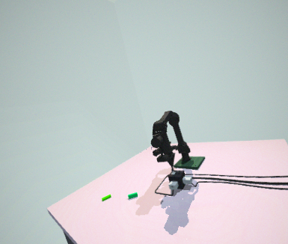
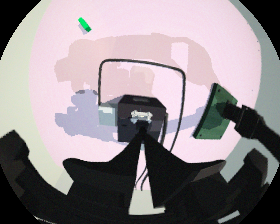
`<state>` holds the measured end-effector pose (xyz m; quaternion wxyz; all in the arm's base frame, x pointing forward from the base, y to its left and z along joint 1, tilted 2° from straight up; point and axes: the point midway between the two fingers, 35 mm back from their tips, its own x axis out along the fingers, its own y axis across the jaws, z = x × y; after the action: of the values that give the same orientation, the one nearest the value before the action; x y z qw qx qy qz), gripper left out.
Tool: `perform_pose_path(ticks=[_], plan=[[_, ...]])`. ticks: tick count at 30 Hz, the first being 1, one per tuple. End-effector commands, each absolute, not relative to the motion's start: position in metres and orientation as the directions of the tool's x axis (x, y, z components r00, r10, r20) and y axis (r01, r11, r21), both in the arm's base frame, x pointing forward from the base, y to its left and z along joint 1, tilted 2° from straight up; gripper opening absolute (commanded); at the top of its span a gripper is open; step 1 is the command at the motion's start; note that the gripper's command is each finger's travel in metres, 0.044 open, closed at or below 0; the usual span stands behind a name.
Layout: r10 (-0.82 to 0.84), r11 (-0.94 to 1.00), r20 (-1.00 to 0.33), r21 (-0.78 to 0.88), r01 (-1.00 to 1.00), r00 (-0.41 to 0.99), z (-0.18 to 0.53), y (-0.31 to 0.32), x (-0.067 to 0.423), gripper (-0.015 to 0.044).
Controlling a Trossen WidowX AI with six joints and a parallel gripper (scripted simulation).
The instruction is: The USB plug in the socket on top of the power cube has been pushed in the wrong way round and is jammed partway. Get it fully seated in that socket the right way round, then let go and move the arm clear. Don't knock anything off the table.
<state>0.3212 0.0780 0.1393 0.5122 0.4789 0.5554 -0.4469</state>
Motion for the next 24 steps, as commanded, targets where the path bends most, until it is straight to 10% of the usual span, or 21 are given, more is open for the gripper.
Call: perform_pose_path(ticks=[1, 24], plan=[[0.080, 0.145, -0.997, -0.001, 0.989, -0.013, 0.1396, 0.0788, 0.3213, 0.0000], [0.080, 0.145, -0.997, -0.001, 0.989, -0.013, 0.1369, 0.0787, 0.3214, 0.0000]])
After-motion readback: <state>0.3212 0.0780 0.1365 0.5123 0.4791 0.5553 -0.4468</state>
